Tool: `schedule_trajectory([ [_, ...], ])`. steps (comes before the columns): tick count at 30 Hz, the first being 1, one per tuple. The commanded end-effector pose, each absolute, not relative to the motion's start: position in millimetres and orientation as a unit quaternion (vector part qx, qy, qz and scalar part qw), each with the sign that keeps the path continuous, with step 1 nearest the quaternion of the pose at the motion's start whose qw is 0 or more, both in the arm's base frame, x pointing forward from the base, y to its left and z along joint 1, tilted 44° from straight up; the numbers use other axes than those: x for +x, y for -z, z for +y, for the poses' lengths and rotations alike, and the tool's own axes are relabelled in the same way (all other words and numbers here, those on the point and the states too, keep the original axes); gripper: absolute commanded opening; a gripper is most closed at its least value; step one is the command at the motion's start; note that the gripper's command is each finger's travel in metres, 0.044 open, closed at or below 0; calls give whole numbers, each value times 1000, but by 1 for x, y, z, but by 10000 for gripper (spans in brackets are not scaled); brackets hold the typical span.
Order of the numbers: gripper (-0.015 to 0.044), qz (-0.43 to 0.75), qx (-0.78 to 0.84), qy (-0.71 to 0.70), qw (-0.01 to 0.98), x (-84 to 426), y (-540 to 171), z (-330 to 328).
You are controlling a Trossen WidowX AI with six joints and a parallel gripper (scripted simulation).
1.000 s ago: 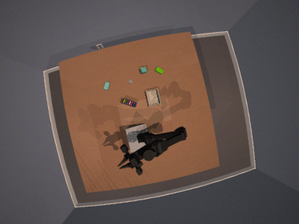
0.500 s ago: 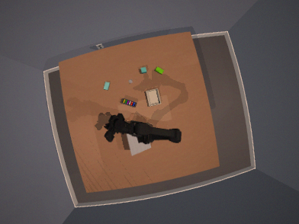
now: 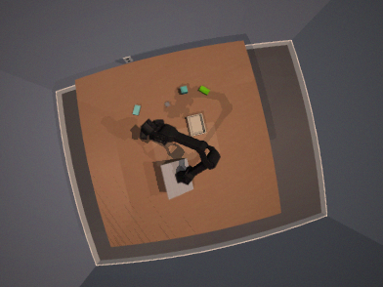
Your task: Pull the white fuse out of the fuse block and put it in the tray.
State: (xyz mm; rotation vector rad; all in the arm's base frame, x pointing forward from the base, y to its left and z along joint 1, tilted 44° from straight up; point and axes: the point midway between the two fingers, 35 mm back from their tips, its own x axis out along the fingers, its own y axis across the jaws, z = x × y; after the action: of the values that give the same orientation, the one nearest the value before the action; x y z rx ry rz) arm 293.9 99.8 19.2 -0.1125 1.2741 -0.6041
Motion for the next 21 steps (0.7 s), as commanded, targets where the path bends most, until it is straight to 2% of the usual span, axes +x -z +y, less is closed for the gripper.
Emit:
schedule_trajectory([
  [1,60,567,-55,410,712,298,-4,35],
  [4,60,558,-59,451,693,299,1,14],
  [21,60,558,-59,451,694,299,8,8],
])
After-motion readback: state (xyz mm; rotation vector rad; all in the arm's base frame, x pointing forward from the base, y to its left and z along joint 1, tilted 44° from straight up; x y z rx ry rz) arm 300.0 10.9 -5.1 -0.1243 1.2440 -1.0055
